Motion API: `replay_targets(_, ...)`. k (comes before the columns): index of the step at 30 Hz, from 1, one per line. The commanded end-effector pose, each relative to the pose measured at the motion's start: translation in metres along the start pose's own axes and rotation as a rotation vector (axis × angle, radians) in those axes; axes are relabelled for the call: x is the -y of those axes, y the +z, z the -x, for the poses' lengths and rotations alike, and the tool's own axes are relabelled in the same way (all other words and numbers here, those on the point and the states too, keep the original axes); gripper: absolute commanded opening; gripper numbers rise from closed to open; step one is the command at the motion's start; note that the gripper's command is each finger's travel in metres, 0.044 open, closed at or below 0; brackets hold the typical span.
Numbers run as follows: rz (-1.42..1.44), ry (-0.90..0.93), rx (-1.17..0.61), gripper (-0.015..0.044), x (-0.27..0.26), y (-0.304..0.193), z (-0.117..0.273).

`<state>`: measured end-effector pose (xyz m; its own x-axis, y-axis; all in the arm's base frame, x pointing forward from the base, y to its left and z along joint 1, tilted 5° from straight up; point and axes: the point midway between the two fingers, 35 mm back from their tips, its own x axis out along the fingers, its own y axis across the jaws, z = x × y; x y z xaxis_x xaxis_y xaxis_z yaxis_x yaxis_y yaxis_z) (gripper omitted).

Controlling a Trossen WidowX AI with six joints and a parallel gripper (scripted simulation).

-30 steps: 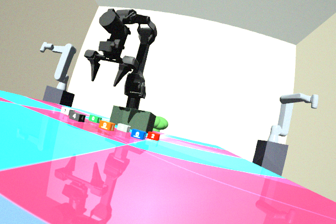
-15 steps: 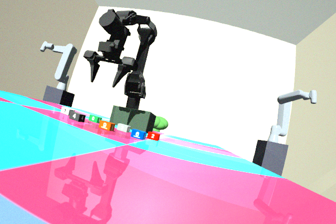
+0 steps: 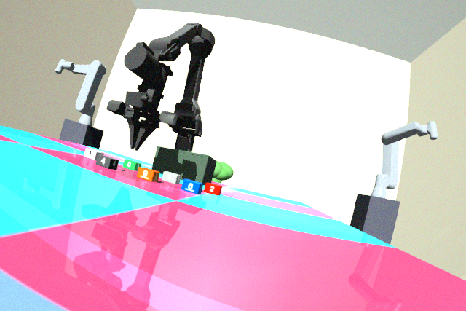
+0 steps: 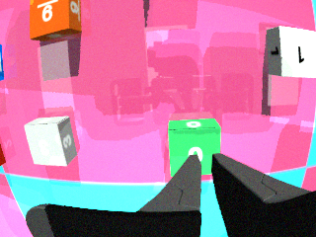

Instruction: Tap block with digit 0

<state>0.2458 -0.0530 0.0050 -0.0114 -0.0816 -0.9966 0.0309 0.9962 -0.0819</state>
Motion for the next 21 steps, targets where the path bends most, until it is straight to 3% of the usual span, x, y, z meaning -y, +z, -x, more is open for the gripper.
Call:
replay_targets(1, 0.004, 0.001, 0.0, 0.002, 0.0, 0.0, -0.001)
replay_targets(21, 0.004, 0.001, 0.0, 0.002, 0.0, 0.0, -0.027)
